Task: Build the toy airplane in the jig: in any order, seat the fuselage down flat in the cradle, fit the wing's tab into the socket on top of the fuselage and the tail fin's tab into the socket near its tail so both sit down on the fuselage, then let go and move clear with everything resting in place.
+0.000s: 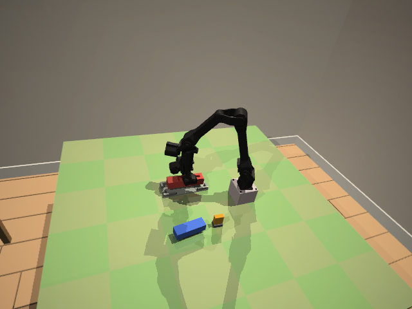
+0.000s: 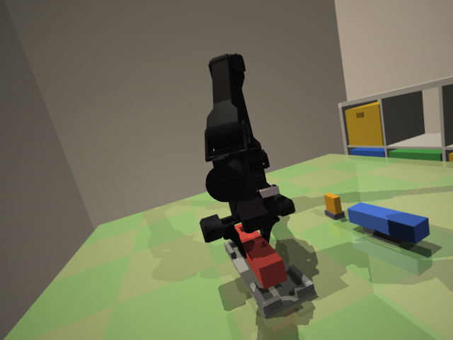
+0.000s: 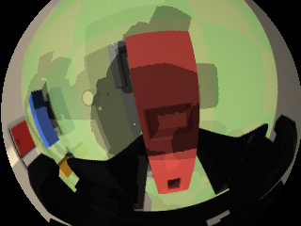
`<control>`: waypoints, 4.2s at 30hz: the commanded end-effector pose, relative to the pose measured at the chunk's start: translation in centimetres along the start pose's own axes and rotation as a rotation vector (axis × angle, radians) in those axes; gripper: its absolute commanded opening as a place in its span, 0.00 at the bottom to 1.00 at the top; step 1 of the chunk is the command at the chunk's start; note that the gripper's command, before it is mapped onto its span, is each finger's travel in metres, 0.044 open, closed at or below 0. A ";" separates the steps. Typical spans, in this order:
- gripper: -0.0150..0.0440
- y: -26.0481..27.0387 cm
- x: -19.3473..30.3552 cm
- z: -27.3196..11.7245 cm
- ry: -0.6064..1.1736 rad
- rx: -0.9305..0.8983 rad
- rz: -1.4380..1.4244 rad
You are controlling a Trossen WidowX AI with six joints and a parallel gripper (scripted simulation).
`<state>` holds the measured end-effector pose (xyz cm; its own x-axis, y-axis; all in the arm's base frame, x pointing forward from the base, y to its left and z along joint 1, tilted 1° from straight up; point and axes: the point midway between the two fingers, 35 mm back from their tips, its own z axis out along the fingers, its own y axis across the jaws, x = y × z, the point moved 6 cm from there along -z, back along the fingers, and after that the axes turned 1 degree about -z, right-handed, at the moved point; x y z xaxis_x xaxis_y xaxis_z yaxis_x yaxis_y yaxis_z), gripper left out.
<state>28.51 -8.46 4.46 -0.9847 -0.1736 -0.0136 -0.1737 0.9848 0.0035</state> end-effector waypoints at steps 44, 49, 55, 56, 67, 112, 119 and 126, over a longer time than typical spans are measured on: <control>1.00 -0.3 -0.9 -10.2 0.001 0.004 -0.170; 1.00 2.9 -2.8 -10.1 0.000 0.006 -0.166; 1.00 11.5 -5.8 -9.8 -0.005 0.010 -0.156; 1.00 13.1 -6.1 -9.8 -0.006 0.007 -0.158; 1.00 27.3 -5.4 -9.5 -0.004 -0.018 -0.170; 1.00 27.4 -5.4 -0.2 -0.003 -0.018 -0.170; 0.96 27.4 -5.3 0.5 -0.003 -0.018 -0.170; 0.64 27.4 -5.3 0.5 -0.003 -0.018 -0.170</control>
<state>29.10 19.47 4.28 -0.9397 -0.3413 -0.0234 -0.3417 0.9397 0.0151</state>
